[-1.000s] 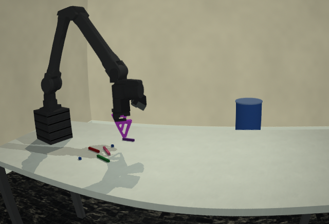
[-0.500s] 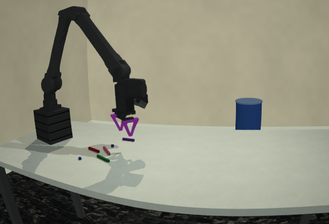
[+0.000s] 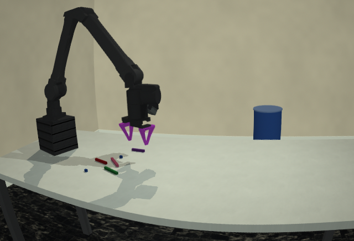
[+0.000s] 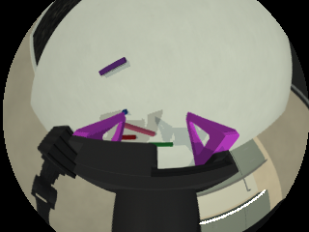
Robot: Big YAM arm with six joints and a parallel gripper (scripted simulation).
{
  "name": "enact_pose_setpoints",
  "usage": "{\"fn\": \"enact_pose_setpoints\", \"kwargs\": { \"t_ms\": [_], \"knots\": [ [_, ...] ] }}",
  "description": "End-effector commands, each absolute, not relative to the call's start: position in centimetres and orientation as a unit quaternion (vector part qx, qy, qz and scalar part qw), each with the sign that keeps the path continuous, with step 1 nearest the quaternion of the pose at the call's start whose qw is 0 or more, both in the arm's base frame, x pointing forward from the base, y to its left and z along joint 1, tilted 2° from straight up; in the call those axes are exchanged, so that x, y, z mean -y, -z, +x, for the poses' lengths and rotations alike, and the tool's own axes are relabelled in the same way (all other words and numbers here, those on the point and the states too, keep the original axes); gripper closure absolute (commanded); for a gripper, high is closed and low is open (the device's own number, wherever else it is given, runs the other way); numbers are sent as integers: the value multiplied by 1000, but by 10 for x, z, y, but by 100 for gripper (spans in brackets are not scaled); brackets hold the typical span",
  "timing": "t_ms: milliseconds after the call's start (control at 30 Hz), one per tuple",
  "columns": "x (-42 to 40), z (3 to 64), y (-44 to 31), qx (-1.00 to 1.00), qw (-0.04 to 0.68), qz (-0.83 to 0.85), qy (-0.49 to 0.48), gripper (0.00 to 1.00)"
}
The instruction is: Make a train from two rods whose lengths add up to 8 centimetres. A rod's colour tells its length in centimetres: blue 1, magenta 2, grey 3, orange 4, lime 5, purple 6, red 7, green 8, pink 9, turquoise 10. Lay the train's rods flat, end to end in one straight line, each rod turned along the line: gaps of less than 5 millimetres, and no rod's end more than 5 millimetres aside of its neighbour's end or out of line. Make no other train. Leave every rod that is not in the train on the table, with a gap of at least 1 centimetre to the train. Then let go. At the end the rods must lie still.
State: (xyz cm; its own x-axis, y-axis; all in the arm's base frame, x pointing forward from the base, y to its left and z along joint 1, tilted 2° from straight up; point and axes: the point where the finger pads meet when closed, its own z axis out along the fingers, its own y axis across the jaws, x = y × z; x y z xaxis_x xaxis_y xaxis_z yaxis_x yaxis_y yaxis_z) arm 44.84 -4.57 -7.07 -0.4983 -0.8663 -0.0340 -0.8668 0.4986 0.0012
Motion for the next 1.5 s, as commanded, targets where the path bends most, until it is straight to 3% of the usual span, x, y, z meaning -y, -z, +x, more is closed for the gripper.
{"fn": "enact_pose_setpoints", "kwargs": {
  "t_ms": [0, 433, 1467],
  "knots": [
    [40, 470, 63, -826, 24, -563, 0, 0],
    [29, 477, 60, -748, 26, -664, 4, 0],
    [35, 476, 60, -749, 25, -662, 4, 0]
  ]
}}
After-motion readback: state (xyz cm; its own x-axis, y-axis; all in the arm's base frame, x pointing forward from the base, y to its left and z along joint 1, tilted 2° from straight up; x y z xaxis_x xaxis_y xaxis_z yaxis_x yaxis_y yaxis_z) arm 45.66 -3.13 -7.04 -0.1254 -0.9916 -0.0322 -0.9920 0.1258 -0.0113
